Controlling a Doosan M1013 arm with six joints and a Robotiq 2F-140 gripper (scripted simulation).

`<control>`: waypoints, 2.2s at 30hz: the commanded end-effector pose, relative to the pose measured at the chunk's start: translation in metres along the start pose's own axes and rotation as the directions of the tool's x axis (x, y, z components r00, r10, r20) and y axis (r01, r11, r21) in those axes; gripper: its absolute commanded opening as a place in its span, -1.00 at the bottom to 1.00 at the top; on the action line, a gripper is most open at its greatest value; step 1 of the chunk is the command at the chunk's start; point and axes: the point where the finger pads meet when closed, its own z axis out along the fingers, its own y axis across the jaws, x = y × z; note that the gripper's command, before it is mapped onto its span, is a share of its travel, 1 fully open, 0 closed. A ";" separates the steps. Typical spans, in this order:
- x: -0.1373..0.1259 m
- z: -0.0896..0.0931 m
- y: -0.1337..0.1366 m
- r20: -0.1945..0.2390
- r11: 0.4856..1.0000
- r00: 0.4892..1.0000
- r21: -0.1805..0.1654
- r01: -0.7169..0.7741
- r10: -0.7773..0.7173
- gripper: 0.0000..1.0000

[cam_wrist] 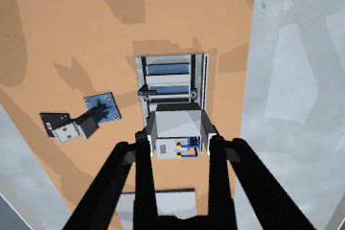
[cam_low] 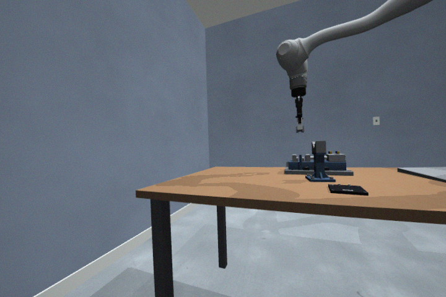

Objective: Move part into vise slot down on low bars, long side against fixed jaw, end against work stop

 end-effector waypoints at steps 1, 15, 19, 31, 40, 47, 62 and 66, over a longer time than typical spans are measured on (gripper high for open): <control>0.000 0.000 0.000 0.000 1.000 1.000 0.000 0.000 0.000 -1.00; 0.000 0.000 0.000 0.000 1.000 1.000 0.000 0.000 0.000 -1.00; 0.000 0.000 0.000 0.000 1.000 1.000 0.000 0.000 0.000 -1.00; 0.000 0.002 0.000 0.000 1.000 1.000 0.000 0.000 0.000 -1.00; 0.000 0.008 0.000 0.000 1.000 1.000 0.000 0.001 -0.001 -1.00; 0.000 0.014 0.000 0.000 1.000 1.000 0.000 0.001 -0.001 -1.00; 0.000 0.038 0.000 0.000 1.000 1.000 0.000 0.001 -0.001 -1.00; 0.000 0.044 0.000 0.000 1.000 1.000 0.000 0.001 -0.001 -1.00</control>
